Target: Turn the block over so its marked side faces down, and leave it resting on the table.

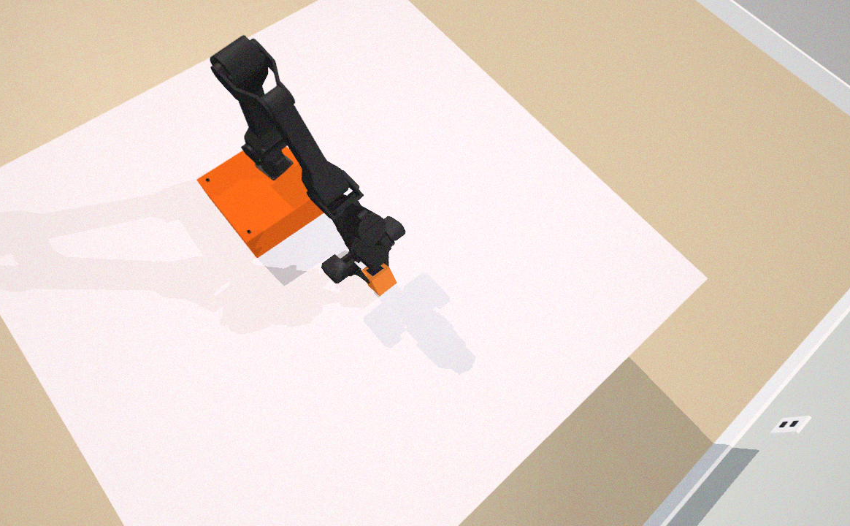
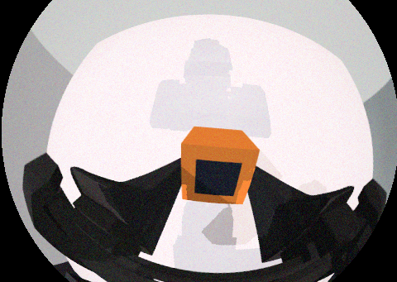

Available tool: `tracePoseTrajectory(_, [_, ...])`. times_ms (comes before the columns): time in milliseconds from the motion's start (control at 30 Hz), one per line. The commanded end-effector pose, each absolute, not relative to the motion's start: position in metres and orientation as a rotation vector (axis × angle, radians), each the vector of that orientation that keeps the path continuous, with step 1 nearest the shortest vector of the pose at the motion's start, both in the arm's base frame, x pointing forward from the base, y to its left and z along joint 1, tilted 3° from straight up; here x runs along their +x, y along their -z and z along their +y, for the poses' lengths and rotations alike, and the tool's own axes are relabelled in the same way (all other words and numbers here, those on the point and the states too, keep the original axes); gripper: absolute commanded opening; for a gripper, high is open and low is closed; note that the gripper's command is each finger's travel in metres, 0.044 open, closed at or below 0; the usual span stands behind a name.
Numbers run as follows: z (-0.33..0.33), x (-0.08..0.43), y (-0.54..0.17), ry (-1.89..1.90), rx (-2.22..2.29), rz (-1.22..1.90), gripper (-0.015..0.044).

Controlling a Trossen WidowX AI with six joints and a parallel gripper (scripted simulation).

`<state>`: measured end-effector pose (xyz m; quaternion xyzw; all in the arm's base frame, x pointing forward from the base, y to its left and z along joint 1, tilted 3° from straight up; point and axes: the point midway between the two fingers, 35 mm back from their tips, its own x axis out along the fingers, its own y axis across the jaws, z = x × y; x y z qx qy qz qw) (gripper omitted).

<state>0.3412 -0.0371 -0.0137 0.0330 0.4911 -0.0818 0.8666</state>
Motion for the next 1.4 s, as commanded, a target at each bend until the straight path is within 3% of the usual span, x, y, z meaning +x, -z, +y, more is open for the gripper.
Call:
tracePoseTrajectory(0, [-0.038, 0.344, 0.023, 0.173, 0.056, 0.991, 0.0000])
tracePoseTrajectory(1367, [-0.038, 0.332, 0.039, 0.178, 0.014, 0.518, 0.0000])
